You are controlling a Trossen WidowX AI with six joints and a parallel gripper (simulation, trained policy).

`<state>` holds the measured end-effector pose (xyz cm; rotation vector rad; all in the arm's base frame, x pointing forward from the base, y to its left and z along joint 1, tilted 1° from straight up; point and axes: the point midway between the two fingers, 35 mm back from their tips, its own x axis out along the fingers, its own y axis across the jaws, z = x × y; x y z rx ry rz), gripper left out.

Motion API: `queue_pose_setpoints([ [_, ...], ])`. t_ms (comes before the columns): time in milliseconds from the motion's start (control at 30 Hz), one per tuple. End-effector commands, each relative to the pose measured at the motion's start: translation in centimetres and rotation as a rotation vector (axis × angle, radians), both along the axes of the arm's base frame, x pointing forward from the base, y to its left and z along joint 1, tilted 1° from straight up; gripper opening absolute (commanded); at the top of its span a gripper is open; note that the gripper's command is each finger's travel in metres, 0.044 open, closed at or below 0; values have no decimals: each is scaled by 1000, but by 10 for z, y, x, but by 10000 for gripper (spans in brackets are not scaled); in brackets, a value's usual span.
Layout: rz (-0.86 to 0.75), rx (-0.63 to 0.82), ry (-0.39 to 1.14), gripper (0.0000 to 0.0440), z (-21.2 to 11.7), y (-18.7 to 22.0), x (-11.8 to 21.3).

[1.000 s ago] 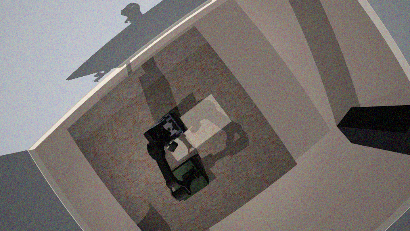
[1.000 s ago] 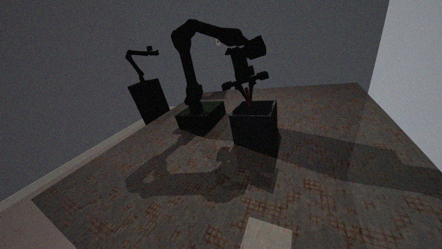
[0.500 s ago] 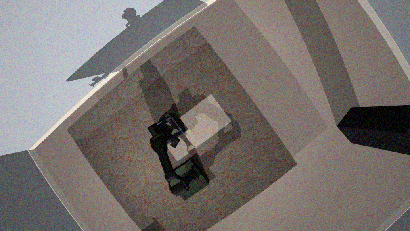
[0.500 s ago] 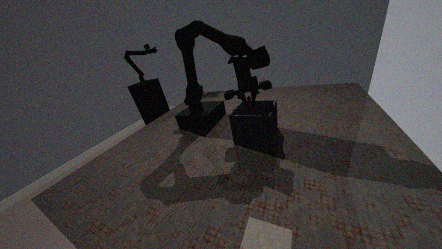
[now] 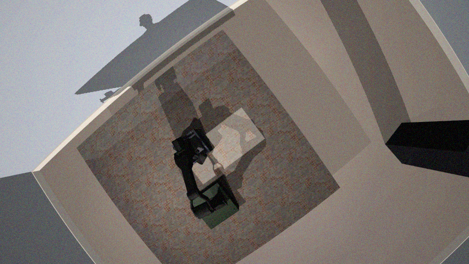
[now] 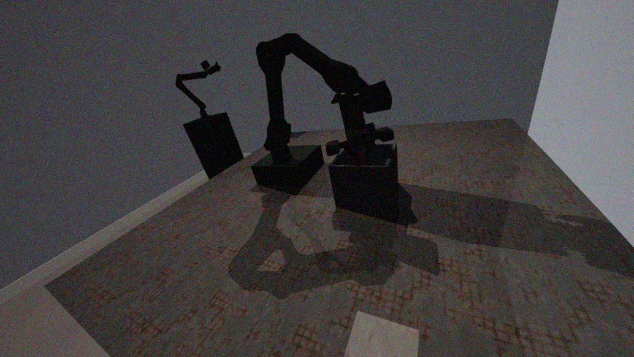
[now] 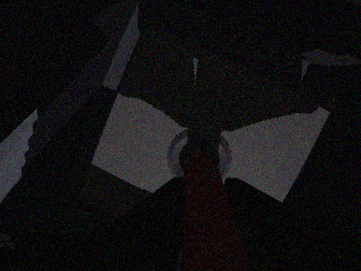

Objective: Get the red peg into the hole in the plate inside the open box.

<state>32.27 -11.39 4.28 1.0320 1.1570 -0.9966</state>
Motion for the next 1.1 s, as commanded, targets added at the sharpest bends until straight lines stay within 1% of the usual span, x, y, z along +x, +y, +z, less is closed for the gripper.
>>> queue_pose_setpoints([
  [0, 20, 0, 10, 1, -8, -1, 0],
  [67, 28, -2, 18, 12, -11, -2, 1],
  [100, 31, -2, 22, 25, -12, -3, 1],
  [267, 46, 2, 48, 118, -19, -4, 1],
  [300, 48, 7, 48, 124, -19, -3, 2],
  [433, 60, 22, 47, 123, -17, -4, 5],
  [600, 60, 71, 43, 158, -11, -7, 6],
  [1067, 44, 206, -29, 190, 16, -18, 18],
])
